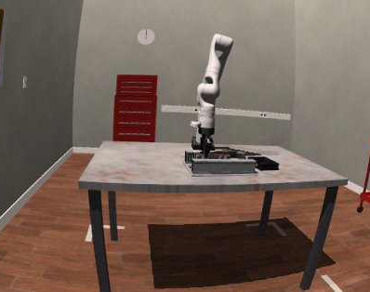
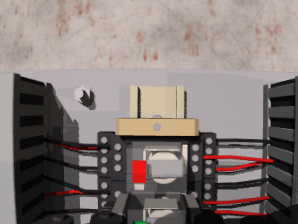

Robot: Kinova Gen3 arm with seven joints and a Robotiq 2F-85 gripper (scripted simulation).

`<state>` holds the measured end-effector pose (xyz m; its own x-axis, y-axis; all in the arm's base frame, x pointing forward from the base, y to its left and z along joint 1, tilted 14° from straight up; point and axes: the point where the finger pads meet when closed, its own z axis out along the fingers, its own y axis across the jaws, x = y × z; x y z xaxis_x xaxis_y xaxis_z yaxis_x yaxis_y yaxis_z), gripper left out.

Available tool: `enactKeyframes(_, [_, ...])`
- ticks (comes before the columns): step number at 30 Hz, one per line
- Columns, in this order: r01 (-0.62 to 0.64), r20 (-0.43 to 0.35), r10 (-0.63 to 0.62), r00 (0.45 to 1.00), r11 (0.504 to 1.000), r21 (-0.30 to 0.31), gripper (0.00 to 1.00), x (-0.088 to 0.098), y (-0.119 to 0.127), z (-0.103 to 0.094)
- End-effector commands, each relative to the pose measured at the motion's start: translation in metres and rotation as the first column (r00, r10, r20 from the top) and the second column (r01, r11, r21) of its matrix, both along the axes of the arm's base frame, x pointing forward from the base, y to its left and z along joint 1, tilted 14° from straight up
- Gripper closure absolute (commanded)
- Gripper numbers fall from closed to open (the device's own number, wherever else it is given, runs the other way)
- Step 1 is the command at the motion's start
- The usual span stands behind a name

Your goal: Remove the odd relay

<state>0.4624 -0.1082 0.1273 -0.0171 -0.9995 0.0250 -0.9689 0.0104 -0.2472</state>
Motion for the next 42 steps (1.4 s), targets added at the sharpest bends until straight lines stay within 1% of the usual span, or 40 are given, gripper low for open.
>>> enactKeyframes(1, [0.000,0.009,0.000,1.000,1.000,0.000,1.00,0.0001,-0.0001,0.0007])
enactKeyframes(27, [-0.001,0.050,0.001,0.999,1.000,-0.001,1.00,-0.0010,-0.0001,0.0007])
enactKeyframes(42, [0.000,0.023,0.000,1.000,1.000,0.000,1.00,-0.0004,-0.0001,0.0010])
